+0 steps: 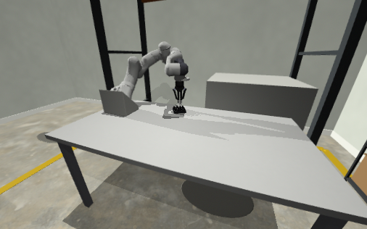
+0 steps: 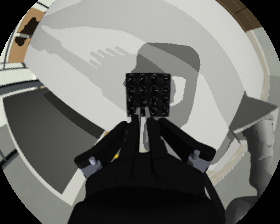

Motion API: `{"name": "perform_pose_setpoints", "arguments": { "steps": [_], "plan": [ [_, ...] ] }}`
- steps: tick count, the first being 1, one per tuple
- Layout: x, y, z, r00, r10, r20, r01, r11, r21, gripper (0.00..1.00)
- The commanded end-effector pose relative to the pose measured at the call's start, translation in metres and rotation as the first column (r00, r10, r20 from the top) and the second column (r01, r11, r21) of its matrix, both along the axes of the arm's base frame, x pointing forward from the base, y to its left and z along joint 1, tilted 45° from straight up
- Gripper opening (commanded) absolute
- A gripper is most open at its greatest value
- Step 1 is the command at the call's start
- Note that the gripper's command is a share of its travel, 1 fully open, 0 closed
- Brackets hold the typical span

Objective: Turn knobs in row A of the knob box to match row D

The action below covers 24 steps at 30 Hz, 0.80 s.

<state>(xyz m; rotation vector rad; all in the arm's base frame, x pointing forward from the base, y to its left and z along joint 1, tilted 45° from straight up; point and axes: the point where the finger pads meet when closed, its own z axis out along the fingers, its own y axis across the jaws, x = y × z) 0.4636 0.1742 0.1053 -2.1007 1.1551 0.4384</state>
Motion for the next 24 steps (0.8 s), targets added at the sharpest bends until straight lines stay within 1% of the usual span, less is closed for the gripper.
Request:
{"name": "perform_pose_setpoints", "arguments": {
  "steps": [1,2,5,10,24],
  "plan": [
    [0.0003,0.0014,-0.0009,0.99,-0.095,-0.101,0.095,0.995,-0.002,0.05],
    [0.0003,0.0014,-0.0009,0.99,-0.095,-0.101,0.095,0.995,-0.002,0.05],
    [0.0003,0.0014,-0.0009,0.978,-0.144,-0.151,0.144,0.99,-0.006,0.05],
    [0.0003,0.0014,-0.0009,0.962,-0.189,-0.197,0.19,0.982,-0.012,0.05],
    [0.0003,0.0014,-0.0009,0.959,-0.197,-0.205,0.199,0.98,-0.013,0.05]
  ]
}}
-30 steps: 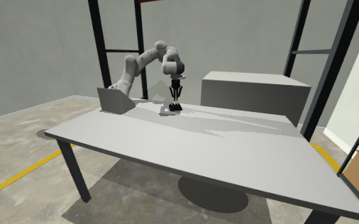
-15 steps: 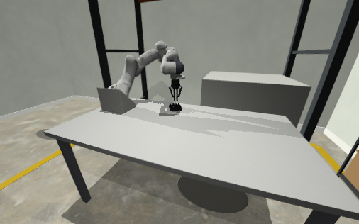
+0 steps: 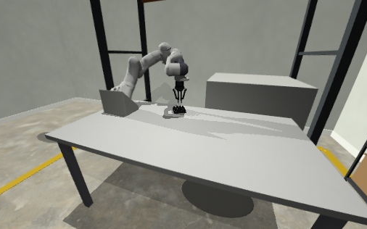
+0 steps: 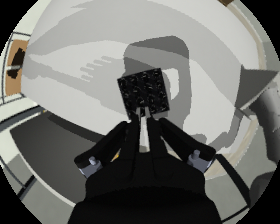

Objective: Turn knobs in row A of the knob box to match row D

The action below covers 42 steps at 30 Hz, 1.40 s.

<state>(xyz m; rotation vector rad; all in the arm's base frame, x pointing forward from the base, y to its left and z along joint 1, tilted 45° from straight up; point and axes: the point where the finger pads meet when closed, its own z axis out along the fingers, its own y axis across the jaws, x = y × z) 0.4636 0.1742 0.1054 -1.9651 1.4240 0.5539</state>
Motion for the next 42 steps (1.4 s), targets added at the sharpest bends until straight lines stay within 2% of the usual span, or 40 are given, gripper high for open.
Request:
{"name": "perform_pose_setpoints", "arguments": {
  "steps": [1,2,3,29,42],
  "plan": [
    [0.0,0.001,-0.001,0.999,-0.026,-0.03,0.026,1.0,0.0,0.05],
    [0.0,0.001,-0.001,0.999,-0.026,-0.03,0.026,1.0,0.0,0.05],
    [0.0,0.001,-0.001,0.999,-0.026,-0.03,0.026,1.0,0.0,0.12],
    [0.0,0.0,0.001,0.999,-0.026,-0.03,0.026,1.0,0.0,0.12],
    [-0.001,-0.023,0.023,0.999,-0.026,-0.03,0.026,1.0,0.0,0.12]
  ]
}}
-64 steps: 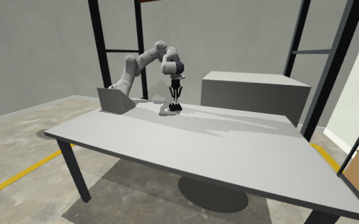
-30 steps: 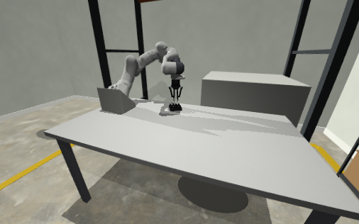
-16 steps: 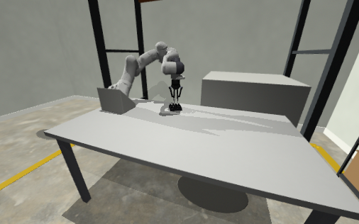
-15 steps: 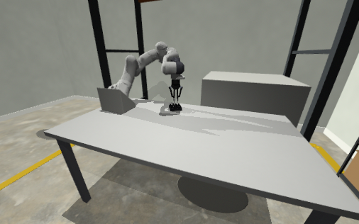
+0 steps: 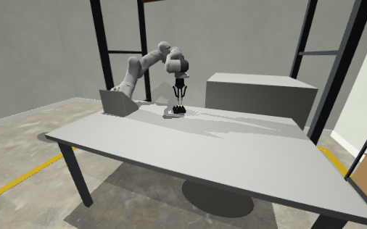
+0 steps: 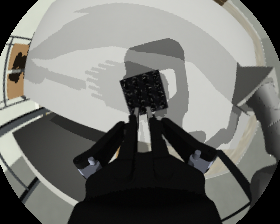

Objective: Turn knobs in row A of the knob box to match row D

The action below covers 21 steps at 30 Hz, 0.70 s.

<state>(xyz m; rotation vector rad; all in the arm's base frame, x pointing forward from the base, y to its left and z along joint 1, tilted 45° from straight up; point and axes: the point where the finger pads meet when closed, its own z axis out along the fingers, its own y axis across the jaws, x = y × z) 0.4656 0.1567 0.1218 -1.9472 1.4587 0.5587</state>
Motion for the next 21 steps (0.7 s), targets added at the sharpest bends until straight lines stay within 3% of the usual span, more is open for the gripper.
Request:
{"name": "perform_pose_setpoints", "arguments": {
  "steps": [1,17,18,21],
  "plan": [
    [-0.0027,-0.0061,0.0076,1.0,-0.002,-0.013,0.002,1.0,0.004,0.12],
    [-0.0028,-0.008,0.0095,1.0,-0.002,-0.013,0.002,1.0,0.004,0.12],
    [-0.0028,-0.008,0.0095,1.0,-0.002,-0.013,0.002,1.0,0.004,1.0],
    [-0.0028,-0.0082,0.0097,1.0,-0.002,-0.013,0.002,1.0,0.004,1.0]
  ]
}}
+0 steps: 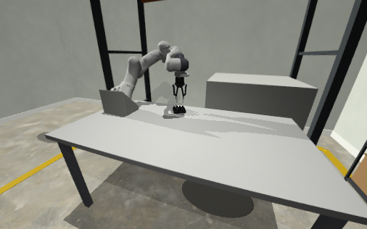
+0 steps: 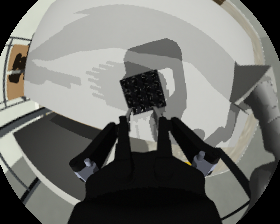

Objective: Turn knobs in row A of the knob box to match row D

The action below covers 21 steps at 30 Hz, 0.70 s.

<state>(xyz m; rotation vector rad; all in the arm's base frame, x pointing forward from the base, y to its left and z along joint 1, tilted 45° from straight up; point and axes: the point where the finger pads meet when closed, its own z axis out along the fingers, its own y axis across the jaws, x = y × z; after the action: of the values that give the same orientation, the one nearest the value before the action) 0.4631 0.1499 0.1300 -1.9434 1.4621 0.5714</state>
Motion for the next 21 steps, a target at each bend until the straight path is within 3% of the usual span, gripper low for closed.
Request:
{"name": "perform_pose_setpoints", "arguments": {
  "steps": [1,6,15,21],
  "plan": [
    [0.0,-0.002,0.002,1.0,-0.001,-0.003,0.001,1.0,0.0,1.0],
    [-0.001,-0.01,0.011,1.0,-0.001,-0.003,0.001,1.0,0.0,1.0],
    [-0.002,-0.047,0.047,1.0,-0.001,-0.003,0.001,1.0,0.0,1.0],
    [-0.003,-0.061,0.061,1.0,-0.001,-0.003,0.001,1.0,0.0,1.0]
  ]
}}
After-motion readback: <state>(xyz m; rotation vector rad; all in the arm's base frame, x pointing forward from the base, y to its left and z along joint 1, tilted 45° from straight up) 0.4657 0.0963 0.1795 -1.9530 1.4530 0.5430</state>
